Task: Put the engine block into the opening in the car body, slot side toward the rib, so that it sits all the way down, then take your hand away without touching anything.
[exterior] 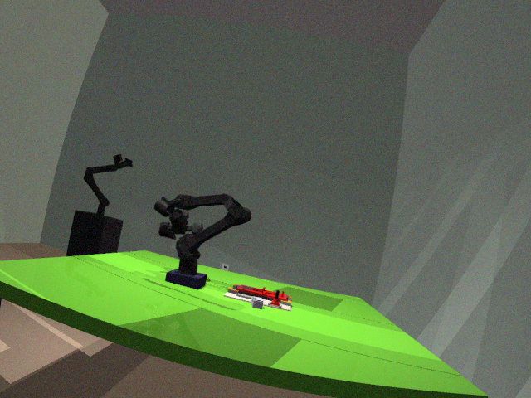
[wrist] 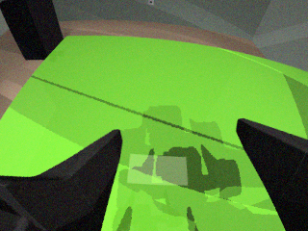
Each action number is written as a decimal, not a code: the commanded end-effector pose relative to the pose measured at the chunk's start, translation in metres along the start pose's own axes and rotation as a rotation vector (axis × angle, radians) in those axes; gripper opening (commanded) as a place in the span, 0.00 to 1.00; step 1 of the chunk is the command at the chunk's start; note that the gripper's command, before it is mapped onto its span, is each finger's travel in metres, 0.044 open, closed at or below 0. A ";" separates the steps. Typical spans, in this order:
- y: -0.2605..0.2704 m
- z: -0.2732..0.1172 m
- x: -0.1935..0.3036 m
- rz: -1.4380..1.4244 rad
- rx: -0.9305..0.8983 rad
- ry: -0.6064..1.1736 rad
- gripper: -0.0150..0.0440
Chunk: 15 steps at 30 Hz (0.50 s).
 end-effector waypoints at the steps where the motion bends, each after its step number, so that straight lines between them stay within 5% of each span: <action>1: -0.001 0.000 0.000 0.000 0.005 0.003 0.98; 15: -0.058 0.028 -0.011 0.018 0.348 0.297 1.00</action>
Point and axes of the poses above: the point midway between the two fingers, 35 mm back from their tips, its own z axis out along the fingers, its own y axis across the jaws, x = y × z, the point moved 1 cm from there along -z, back along the fingers, and after that the axes turned 3 degrees about -z, right-handed, at the moved point
